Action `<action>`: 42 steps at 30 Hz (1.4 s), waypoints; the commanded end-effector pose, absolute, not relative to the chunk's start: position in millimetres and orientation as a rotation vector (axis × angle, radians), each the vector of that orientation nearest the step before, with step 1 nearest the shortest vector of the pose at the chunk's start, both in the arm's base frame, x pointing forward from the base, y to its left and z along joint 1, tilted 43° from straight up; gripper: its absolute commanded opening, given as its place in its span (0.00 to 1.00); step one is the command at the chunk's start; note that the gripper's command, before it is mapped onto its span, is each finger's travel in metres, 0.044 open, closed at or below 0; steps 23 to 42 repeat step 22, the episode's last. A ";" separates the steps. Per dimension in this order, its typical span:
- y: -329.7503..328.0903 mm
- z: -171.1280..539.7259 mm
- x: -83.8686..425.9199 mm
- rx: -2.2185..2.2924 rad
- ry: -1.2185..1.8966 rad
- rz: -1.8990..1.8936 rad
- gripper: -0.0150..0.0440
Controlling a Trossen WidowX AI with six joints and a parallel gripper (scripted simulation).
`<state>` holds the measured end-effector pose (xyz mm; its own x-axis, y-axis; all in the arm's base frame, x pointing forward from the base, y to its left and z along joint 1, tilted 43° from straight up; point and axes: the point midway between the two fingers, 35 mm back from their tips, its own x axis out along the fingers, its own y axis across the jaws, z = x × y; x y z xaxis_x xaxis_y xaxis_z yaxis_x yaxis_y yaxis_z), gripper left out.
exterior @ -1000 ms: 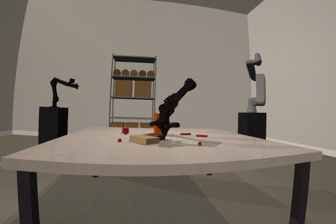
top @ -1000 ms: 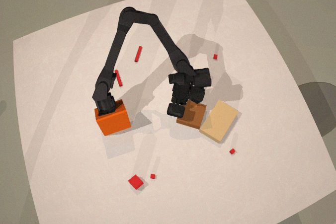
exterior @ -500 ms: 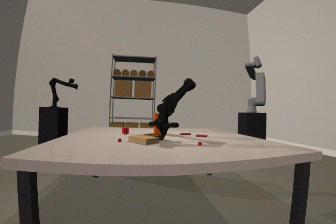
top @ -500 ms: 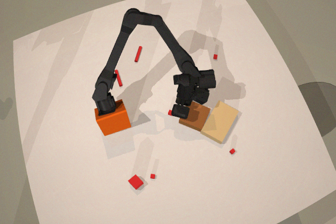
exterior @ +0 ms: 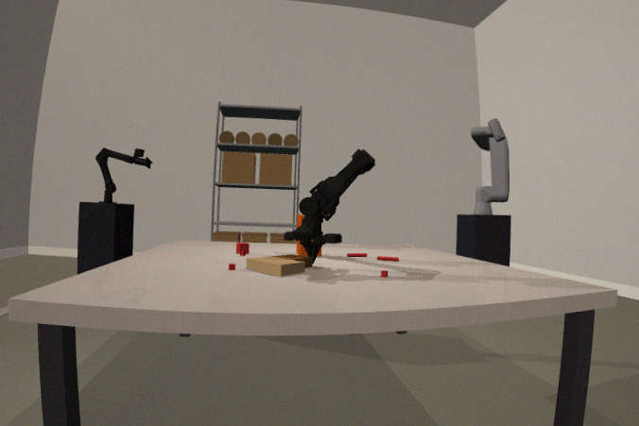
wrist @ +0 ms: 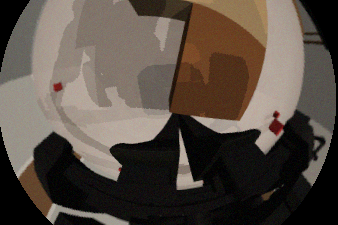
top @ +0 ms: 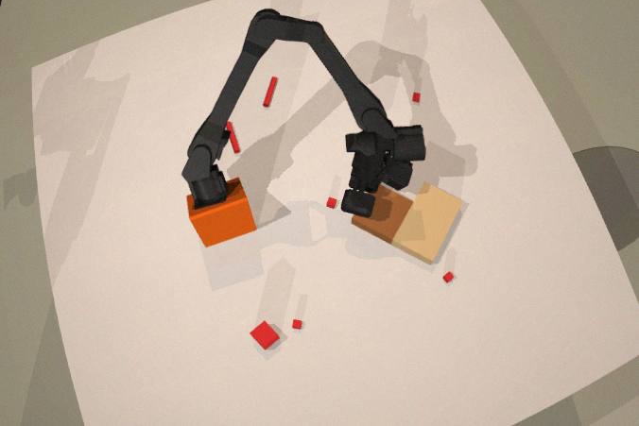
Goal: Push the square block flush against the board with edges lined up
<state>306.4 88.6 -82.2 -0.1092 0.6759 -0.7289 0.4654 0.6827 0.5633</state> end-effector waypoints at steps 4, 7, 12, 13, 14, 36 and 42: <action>84.3 -89.1 316.4 0.907 1.749 0.229 0.25; 82.9 -90.7 319.2 0.907 1.749 0.229 0.25; 81.9 -91.9 321.3 0.907 1.749 0.229 0.25; 82.2 -91.6 320.7 0.907 1.749 0.229 0.25; 82.5 -91.1 319.9 0.907 1.749 0.229 0.25; 86.9 -86.0 309.5 0.907 1.750 0.229 0.25; 86.9 -86.0 309.5 0.907 1.750 0.229 0.25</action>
